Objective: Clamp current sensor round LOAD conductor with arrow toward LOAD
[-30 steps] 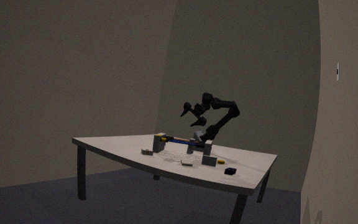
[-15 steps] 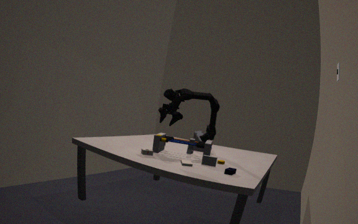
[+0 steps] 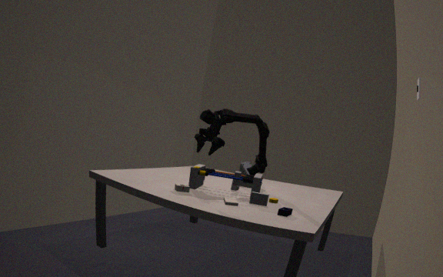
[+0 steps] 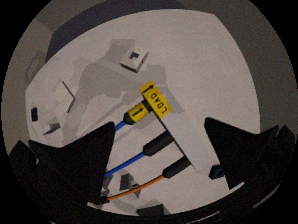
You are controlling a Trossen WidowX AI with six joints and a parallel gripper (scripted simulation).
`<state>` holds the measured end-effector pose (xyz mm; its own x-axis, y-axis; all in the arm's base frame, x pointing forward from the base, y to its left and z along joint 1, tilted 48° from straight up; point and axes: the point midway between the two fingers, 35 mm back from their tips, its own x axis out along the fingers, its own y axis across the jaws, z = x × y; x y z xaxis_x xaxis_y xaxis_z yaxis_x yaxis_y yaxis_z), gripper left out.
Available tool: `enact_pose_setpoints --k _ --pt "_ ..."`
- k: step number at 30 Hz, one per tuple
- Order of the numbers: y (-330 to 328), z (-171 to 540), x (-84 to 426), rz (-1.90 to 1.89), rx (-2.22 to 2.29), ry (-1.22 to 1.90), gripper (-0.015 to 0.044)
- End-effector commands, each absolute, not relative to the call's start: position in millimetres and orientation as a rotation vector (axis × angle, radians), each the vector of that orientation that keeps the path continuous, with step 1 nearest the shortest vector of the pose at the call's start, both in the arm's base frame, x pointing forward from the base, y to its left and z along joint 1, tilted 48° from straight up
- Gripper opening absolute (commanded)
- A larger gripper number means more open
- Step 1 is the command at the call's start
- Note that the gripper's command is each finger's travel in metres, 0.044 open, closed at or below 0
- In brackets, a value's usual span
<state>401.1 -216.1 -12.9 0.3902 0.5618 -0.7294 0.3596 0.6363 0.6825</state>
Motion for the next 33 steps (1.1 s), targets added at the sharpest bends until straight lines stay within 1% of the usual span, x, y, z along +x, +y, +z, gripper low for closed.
enact_pose_setpoints --k 1,3,5,8,9,25,33 --pt "-215.4 -15.4 400.9 0.161 0.936 1.214 0.0440" --pt "-215.4 -15.4 400.9 0.161 0.936 1.214 0.0440" --pt "-211.6 -12.3 395.9 0.174 0.926 1.215 0.0387" --pt "-194.0 -0.1 373.6 0.231 0.885 1.221 0.0309" --pt "-187.3 3.9 365.4 0.251 0.871 1.222 0.0291" --pt "-59.0 40.5 217.9 0.577 0.662 1.183 0.0291" --pt "-52.7 40.6 211.4 0.591 0.654 1.179 0.0291"
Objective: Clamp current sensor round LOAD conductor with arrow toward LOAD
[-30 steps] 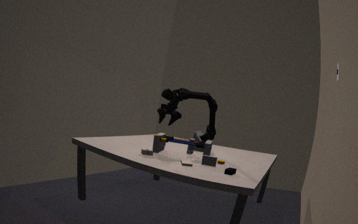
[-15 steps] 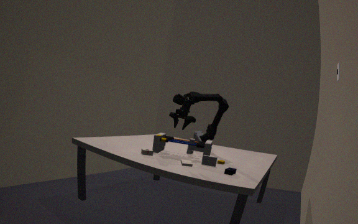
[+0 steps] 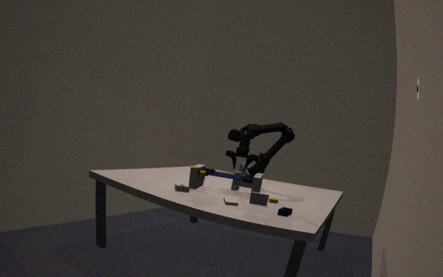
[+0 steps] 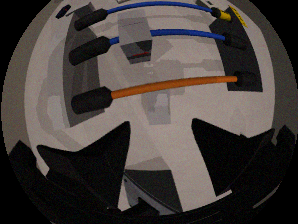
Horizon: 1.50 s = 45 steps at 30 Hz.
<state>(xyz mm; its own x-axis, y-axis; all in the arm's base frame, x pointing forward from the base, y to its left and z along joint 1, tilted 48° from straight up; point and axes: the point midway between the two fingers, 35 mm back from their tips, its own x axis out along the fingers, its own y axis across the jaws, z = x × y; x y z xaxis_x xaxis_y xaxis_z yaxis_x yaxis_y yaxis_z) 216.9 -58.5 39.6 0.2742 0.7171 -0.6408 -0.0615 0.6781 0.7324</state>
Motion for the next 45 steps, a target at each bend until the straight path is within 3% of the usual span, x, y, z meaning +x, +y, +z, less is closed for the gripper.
enact_pose_setpoints --k 1,44,45 --pt "-52.4 40.2 211.6 0.590 0.654 1.179 0.0291" --pt "-9.0 3.0 228.1 0.592 0.655 1.177 0.0291" --pt "-12.4 5.3 230.2 0.589 0.643 1.171 0.0265"
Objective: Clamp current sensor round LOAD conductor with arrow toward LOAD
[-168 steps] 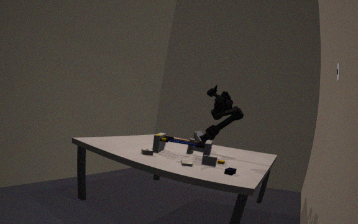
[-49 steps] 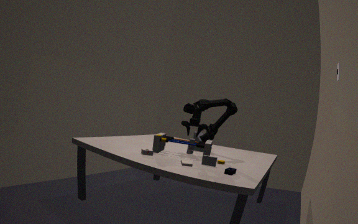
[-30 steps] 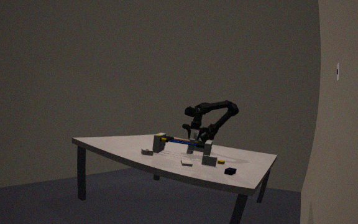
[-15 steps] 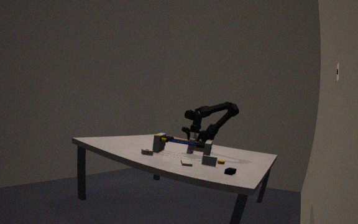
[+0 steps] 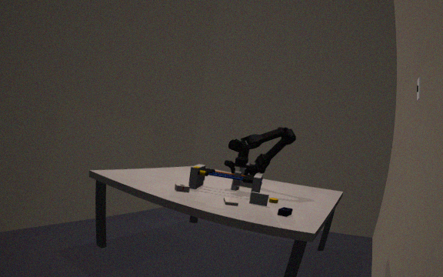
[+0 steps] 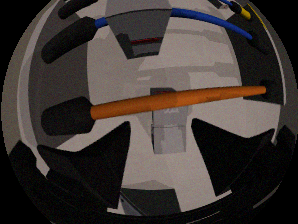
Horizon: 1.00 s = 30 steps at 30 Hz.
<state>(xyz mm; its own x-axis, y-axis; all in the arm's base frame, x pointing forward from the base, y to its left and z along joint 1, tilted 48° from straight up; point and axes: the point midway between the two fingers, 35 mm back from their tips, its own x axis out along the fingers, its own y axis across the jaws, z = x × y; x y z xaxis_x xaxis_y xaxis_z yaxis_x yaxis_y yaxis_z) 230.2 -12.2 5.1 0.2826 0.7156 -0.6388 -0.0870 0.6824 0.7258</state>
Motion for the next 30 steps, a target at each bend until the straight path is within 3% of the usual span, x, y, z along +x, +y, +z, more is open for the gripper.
enact_pose_setpoints --k 1,21,25,30 --pt "-12.4 5.3 230.2 0.589 0.643 1.171 0.0238" --pt "-12.4 5.3 230.2 0.589 0.643 1.171 0.0105" --pt "-13.4 7.0 228.1 0.592 0.654 1.176 0.0000" --pt "-15.8 5.2 220.6 0.589 0.653 1.178 0.0000"
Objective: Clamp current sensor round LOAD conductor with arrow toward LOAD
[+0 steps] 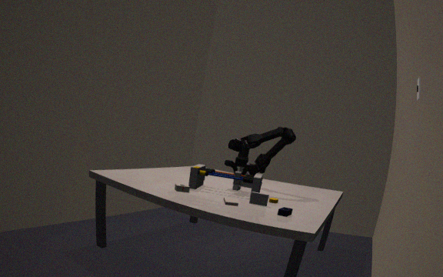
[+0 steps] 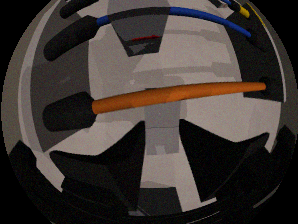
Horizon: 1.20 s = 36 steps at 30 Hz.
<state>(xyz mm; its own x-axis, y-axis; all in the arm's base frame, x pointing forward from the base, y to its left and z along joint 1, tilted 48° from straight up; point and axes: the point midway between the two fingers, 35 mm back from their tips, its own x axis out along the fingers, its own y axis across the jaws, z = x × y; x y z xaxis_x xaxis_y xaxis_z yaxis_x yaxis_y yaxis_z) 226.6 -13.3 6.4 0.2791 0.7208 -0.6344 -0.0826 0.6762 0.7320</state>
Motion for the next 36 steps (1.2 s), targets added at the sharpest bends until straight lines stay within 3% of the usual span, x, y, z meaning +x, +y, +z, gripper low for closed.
enact_pose_setpoints --k 1,12,25,36 --pt "-16.7 4.4 217.1 0.588 0.653 1.179 0.0000" --pt "-21.3 -2.9 171.5 0.590 0.655 1.180 0.0000" --pt "-16.9 -6.8 171.0 0.591 0.655 1.180 0.0000" --pt "-20.4 -4.6 172.9 0.591 0.651 1.177 0.0289"
